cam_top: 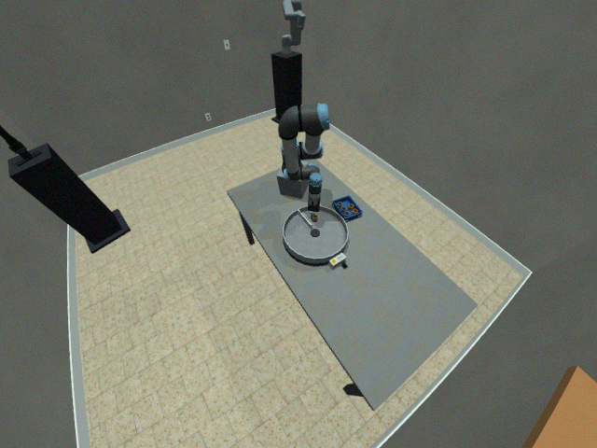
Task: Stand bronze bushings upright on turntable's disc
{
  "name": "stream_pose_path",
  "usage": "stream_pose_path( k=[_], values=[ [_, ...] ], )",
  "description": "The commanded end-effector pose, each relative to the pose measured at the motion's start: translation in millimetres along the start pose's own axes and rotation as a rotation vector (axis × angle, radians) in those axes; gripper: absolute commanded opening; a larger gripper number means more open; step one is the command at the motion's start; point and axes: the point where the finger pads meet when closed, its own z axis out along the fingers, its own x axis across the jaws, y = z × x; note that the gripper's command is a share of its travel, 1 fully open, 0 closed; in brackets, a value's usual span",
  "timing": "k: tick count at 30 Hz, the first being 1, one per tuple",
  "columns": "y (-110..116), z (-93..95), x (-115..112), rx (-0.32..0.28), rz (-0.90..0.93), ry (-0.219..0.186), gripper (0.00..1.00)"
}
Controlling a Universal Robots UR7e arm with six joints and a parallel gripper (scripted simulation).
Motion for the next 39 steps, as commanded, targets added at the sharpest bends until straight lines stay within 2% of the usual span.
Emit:
stream_pose_path(
  k=[1, 9, 10, 39],
  values=[
    [-0.3, -0.3, -0.1, 0.001, 0.000, 0.000, 0.00],
    [-0.3, -0.3, -0.1, 0.001, 0.000, 0.000, 0.00],
    [-0.3, -0.3, -0.1, 0.001, 0.000, 0.000, 0.38],
    [-0.3, -0.3, -0.1, 0.001, 0.000, 0.000, 0.38]
  ],
)
